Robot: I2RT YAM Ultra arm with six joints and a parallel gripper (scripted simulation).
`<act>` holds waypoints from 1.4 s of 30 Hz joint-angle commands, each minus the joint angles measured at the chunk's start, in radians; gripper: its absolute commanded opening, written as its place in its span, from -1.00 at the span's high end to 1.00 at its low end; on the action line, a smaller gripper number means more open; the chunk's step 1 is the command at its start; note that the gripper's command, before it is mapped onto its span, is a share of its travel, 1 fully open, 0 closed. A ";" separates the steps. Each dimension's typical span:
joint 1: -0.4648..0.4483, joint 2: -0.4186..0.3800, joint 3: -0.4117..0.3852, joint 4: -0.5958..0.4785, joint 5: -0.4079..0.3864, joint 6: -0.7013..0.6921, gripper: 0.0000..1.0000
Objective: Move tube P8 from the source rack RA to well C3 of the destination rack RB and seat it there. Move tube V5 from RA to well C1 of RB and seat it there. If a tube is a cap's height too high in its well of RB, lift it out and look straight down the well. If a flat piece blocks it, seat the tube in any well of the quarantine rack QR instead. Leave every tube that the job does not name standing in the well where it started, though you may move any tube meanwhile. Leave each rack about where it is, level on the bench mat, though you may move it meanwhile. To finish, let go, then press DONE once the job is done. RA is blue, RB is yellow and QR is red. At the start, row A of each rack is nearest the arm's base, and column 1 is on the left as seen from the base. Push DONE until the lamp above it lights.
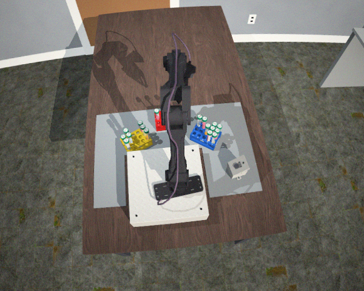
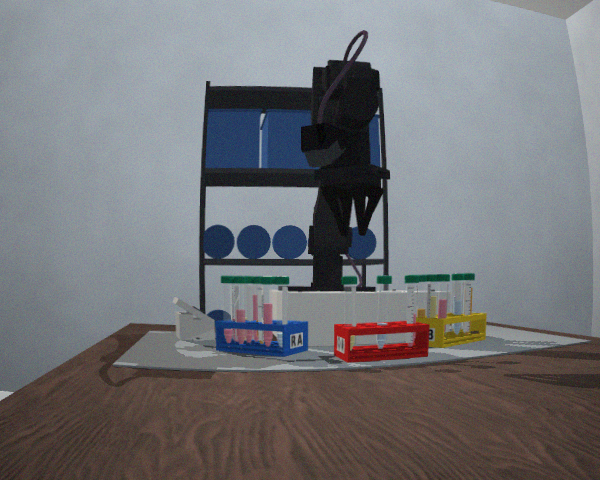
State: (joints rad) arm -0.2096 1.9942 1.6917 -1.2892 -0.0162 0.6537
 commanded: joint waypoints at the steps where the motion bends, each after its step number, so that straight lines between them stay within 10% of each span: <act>1: -0.008 -0.030 0.036 -0.024 -0.003 -0.006 0.40; 6: -0.010 0.019 0.056 -0.029 -0.003 -0.007 0.40; 23: 0.108 -0.312 -0.384 0.079 -0.012 0.556 0.40; 28: 0.111 -0.328 -0.379 0.089 -0.009 0.724 0.40; 42: -0.112 -0.346 -0.373 0.060 0.014 0.522 0.40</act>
State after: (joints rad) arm -0.2848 1.6848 1.2991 -1.2129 -0.0177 1.2472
